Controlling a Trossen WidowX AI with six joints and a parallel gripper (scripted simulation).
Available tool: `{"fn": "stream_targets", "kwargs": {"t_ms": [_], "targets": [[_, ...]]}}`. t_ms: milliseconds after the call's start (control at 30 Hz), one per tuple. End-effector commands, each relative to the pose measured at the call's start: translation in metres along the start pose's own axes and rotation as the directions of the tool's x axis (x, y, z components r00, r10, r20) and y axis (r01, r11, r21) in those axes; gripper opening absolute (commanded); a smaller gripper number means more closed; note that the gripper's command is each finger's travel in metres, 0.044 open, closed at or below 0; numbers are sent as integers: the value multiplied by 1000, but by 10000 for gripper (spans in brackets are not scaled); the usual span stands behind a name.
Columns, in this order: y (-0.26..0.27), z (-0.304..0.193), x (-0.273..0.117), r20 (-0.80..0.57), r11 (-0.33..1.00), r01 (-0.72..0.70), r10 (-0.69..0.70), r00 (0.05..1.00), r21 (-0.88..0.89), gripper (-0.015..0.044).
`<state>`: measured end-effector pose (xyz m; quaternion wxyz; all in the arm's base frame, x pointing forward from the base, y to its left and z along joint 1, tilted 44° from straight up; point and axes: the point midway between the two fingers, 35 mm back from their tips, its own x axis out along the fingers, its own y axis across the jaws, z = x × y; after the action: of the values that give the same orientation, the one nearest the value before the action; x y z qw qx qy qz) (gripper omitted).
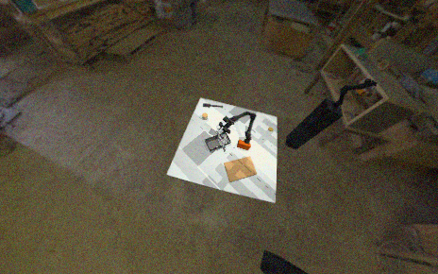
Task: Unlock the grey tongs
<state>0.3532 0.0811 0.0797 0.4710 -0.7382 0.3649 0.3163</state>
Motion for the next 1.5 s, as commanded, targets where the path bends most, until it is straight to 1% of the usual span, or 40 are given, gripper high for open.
{"fn": "stream_targets", "kwargs": {"t_ms": [0,100,133,200,700,1467], "targets": [[29,48,9,4,954,-66,70,998,-294,260],[59,91,10,-16,801,-93,104,994,-592,260],[68,102,10,-25,742,-98,110,994,-664,260],[76,110,9,-32,689,-102,113,993,-717,260],[78,102,6,-33,689,-102,113,993,-718,260],[80,103,43,-32,689,-102,113,993,-717,260]]}}
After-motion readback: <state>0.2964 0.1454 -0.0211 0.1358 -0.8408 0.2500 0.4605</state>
